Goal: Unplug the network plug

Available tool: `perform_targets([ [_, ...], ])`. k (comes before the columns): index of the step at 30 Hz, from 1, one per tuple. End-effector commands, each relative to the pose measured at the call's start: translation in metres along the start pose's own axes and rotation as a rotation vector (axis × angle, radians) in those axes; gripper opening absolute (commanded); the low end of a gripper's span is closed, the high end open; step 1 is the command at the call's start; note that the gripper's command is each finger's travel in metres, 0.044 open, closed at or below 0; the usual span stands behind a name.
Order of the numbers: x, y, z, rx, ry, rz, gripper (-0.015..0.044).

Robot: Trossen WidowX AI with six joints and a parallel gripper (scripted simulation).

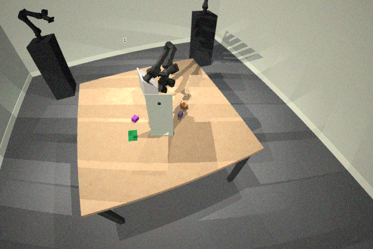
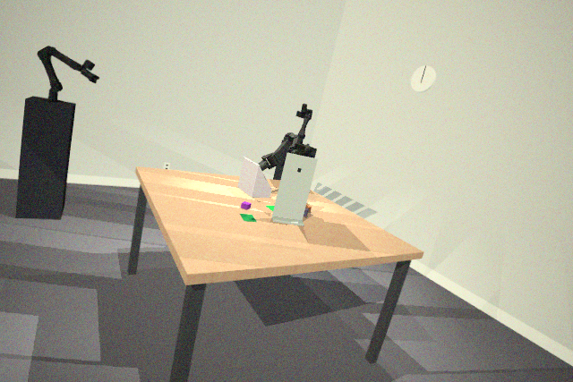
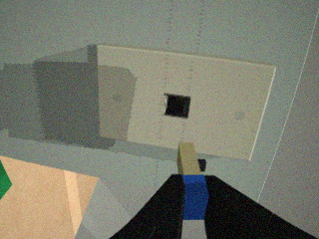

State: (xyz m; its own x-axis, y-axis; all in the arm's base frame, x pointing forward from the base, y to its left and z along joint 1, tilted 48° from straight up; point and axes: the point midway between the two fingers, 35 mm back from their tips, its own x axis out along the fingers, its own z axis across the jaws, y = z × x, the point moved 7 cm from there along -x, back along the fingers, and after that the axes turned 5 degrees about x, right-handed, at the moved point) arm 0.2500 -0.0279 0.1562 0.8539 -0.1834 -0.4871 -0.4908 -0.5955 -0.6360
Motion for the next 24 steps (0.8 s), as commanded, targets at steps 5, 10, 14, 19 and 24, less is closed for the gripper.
perform_targets([
  [5, 0.015, 0.008, 0.022, -0.07, -0.126, -0.057, 0.0],
  [10, 0.022, 0.013, 0.035, -0.106, -0.198, -0.095, 0.0],
  [14, 0.026, 0.017, 0.046, -0.134, -0.254, -0.127, 0.0],
  [19, 0.03, 0.022, 0.059, -0.166, -0.322, -0.17, 0.0],
  [24, 0.032, 0.028, 0.072, -0.196, -0.39, -0.215, 0.0],
])
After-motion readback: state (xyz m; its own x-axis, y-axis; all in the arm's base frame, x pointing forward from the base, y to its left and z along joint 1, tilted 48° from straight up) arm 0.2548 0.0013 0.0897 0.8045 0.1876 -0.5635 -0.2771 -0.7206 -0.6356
